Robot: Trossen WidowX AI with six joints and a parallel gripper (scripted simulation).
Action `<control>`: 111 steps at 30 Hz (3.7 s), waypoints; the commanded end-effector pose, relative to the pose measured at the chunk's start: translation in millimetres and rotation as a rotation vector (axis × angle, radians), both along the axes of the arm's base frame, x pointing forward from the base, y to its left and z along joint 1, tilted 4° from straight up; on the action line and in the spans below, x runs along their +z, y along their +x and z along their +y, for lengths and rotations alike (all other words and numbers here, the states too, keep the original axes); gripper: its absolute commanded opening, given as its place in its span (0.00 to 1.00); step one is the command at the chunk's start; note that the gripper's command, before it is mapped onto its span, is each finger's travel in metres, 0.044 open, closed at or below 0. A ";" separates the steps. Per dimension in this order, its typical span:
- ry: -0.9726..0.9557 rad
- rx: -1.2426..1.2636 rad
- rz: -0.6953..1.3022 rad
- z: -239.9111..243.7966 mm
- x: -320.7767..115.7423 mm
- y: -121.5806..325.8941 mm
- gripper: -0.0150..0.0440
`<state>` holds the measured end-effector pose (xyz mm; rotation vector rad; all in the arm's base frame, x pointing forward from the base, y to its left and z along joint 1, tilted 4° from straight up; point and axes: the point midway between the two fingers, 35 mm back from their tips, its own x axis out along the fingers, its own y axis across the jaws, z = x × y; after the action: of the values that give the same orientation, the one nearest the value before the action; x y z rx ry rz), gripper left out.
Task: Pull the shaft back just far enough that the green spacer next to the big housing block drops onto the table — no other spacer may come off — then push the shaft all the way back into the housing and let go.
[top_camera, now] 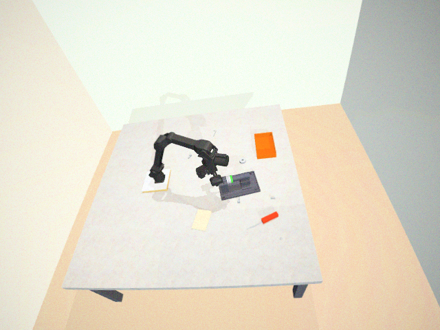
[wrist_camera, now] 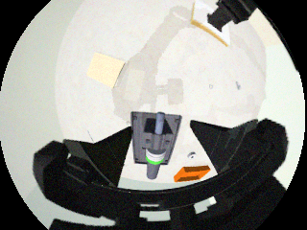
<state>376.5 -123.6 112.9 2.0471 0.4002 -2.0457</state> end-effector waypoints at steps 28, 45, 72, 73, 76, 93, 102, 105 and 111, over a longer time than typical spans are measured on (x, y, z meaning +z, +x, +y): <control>0.004 -0.182 0.004 1.4 -21.8 1.5 1.00; 0.004 -0.182 0.004 2.9 -42.1 1.0 1.00; 0.004 -0.182 0.004 2.9 -42.1 1.0 1.00; 0.004 -0.182 0.004 2.9 -42.1 1.0 1.00; 0.004 -0.182 0.004 2.9 -42.8 1.0 1.00; 0.004 -0.182 0.004 3.7 -60.1 0.9 1.00; -0.001 -0.176 0.008 2.9 -59.2 0.1 0.60; -0.001 -0.176 0.008 2.9 -59.2 0.1 0.47; -0.001 -0.176 0.008 2.9 -59.2 0.1 0.27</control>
<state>376.6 -120.7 53.5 2.1433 0.2274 -2.1518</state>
